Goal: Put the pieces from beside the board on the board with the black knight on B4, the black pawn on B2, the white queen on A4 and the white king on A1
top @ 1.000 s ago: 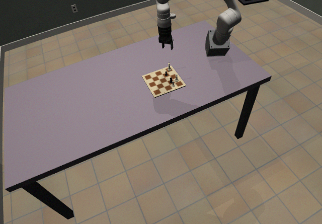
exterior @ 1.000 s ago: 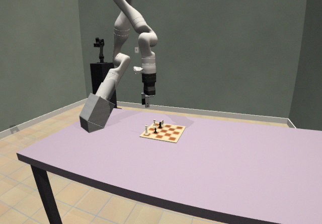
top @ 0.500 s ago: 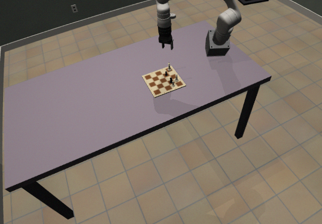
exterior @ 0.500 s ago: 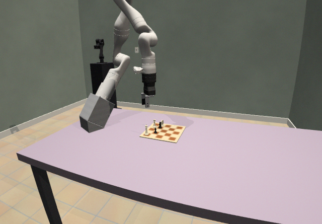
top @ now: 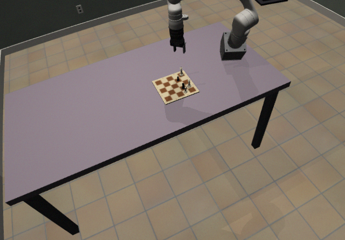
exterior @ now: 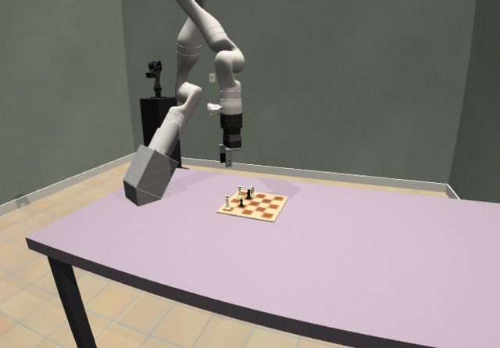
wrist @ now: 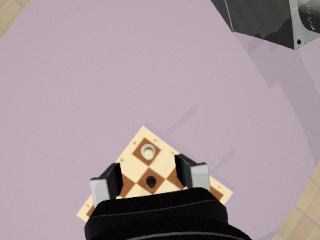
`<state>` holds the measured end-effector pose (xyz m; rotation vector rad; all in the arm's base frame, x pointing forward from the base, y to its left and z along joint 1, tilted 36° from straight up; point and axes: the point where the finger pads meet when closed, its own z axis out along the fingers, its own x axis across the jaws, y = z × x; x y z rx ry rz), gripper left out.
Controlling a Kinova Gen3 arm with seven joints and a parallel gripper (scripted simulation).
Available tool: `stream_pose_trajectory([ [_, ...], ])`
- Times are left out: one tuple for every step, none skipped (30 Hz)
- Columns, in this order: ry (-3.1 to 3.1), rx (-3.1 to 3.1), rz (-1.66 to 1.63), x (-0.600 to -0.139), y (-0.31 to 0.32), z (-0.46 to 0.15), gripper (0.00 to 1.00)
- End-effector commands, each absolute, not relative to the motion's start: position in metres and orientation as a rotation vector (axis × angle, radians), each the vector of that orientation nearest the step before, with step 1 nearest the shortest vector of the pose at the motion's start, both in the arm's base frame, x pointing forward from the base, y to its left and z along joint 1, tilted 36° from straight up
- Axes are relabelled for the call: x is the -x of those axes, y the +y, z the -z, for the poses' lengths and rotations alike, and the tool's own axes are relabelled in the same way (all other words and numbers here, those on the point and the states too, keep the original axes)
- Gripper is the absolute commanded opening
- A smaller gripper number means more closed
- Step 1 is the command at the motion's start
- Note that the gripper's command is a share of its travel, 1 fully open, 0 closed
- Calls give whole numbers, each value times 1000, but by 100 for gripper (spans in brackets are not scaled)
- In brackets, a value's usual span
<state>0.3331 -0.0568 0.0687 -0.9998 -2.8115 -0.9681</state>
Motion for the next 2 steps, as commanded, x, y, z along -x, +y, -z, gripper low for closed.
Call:
stream_pose_trajectory([
  [-2812, 1001, 968, -334, -58, -71, 100],
  [-2812, 1001, 968, -334, -58, -71, 100],
])
